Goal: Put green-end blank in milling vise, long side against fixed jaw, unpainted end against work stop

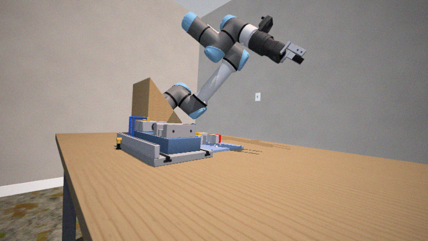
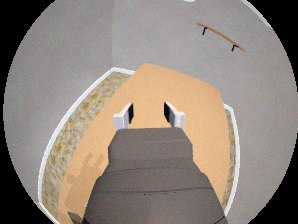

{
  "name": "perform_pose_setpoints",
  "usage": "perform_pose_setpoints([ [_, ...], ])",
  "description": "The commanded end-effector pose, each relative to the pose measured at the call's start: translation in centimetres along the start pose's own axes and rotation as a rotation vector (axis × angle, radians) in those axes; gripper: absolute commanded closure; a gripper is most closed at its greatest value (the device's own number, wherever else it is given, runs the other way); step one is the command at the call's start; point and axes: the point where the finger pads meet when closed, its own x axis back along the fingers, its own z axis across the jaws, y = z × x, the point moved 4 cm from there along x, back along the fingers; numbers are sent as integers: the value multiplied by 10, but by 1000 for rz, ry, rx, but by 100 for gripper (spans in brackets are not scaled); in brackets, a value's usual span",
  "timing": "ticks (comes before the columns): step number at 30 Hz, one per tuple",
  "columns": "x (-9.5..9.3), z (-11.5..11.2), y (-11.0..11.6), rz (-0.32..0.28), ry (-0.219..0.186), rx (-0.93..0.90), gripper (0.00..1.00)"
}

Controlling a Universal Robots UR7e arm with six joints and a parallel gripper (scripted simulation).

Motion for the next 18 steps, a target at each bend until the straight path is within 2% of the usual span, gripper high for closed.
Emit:
perform_pose_setpoints([
  [1,1,0,-1,-22,0,9,0],
  [2,1,0,-1,-22,0,9,0],
  [3,7,0,3,-30,-21,37,0],
  [7,29,-1,18,-126,-104,170,0],
  [18,29,-1,18,-126,-104,170,0],
])
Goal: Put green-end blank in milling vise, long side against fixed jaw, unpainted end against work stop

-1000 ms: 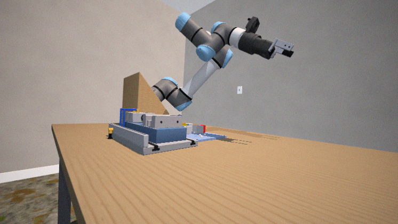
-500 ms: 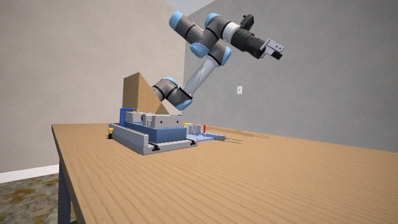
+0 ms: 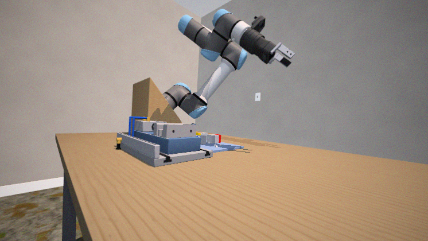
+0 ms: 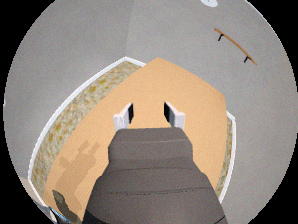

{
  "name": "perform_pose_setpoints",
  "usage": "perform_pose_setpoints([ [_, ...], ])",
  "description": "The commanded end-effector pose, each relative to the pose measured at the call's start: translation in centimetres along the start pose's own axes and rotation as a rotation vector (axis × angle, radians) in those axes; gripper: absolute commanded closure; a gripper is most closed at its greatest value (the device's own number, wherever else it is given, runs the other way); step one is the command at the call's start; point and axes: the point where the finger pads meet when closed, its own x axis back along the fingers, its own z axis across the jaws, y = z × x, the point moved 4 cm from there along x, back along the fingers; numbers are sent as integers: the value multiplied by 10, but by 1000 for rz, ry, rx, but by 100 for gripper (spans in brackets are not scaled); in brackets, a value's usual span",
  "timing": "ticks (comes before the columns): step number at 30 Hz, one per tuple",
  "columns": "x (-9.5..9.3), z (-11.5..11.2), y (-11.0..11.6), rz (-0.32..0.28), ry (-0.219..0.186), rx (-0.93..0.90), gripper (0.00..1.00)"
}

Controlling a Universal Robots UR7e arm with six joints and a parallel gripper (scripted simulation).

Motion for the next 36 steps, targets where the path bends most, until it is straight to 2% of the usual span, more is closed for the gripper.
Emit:
perform_pose_setpoints([
  [1,1,1,-3,-71,-22,11,0],
  [2,6,-1,3,-29,-22,34,0],
  [6,27,-7,18,-129,-109,162,0],
  [18,27,-7,18,-129,-109,162,0],
  [19,31,-12,26,-58,-41,179,0],
  [23,52,-17,40,-164,-134,298,0],
  [35,52,-17,40,-164,-134,298,0],
  [36,57,-24,45,-146,-59,318,0],
])
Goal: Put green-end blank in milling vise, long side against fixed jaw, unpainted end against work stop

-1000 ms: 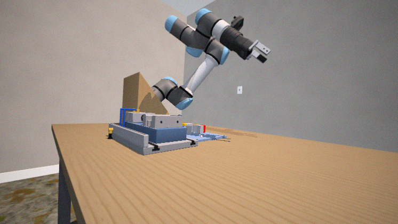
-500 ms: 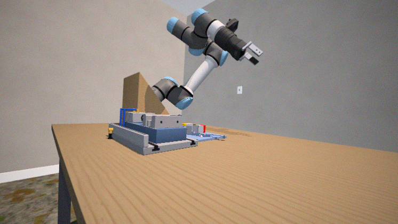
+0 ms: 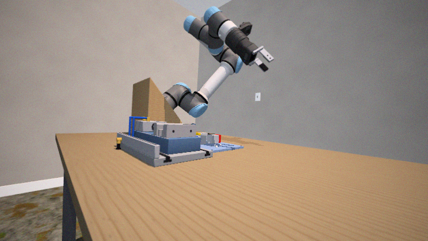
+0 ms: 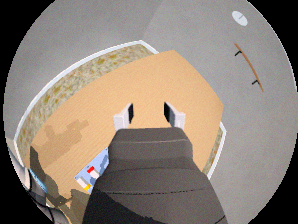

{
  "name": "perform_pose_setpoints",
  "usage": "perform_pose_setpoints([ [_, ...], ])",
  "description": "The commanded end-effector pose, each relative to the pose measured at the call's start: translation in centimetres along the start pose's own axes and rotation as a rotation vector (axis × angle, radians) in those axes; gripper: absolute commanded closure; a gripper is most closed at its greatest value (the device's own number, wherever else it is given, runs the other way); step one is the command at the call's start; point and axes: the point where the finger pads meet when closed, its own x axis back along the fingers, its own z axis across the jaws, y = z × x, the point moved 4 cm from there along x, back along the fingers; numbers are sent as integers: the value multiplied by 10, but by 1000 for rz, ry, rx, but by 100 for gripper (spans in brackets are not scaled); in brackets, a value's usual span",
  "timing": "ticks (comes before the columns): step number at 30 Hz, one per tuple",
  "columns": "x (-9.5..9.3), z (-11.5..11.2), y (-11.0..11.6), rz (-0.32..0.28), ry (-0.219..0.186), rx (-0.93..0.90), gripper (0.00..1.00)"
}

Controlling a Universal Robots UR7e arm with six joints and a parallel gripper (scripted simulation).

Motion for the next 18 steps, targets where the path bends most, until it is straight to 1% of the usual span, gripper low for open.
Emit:
perform_pose_setpoints([
  [1,9,-5,7,-42,-49,57,0],
  [4,23,-12,17,-111,-132,144,0],
  [16,23,-12,17,-111,-132,144,0],
  [17,27,-16,20,-134,-132,167,0],
  [18,31,-19,24,-156,-160,196,0],
])
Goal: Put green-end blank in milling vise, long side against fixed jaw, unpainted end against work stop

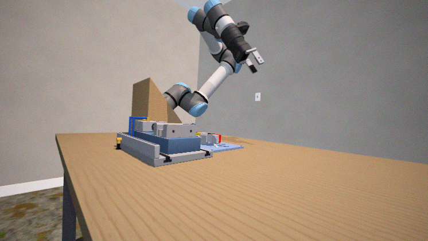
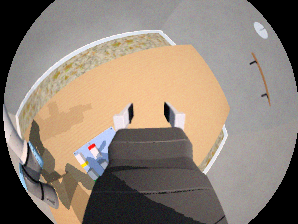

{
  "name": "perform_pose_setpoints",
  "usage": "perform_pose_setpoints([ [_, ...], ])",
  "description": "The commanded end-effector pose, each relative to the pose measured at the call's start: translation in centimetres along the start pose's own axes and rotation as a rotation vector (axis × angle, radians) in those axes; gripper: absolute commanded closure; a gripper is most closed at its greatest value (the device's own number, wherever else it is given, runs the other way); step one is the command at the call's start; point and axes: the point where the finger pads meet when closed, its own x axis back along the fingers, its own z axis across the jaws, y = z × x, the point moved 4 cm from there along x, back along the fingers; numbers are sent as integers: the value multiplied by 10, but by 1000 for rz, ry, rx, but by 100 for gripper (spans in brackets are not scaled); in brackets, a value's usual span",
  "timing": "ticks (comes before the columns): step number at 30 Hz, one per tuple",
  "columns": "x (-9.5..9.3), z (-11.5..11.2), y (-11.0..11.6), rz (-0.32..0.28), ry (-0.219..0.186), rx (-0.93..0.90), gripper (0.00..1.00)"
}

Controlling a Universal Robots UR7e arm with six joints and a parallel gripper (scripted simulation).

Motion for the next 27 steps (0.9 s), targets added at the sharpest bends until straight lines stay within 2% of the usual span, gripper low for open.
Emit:
perform_pose_setpoints([
  [1,10,-10,9,-61,-74,80,0],
  [3,17,-17,16,-105,-131,138,0],
  [15,17,-17,16,-105,-131,138,0],
  [20,34,-36,33,-213,-267,279,0],
  [27,34,-36,33,-213,-267,279,0],
])
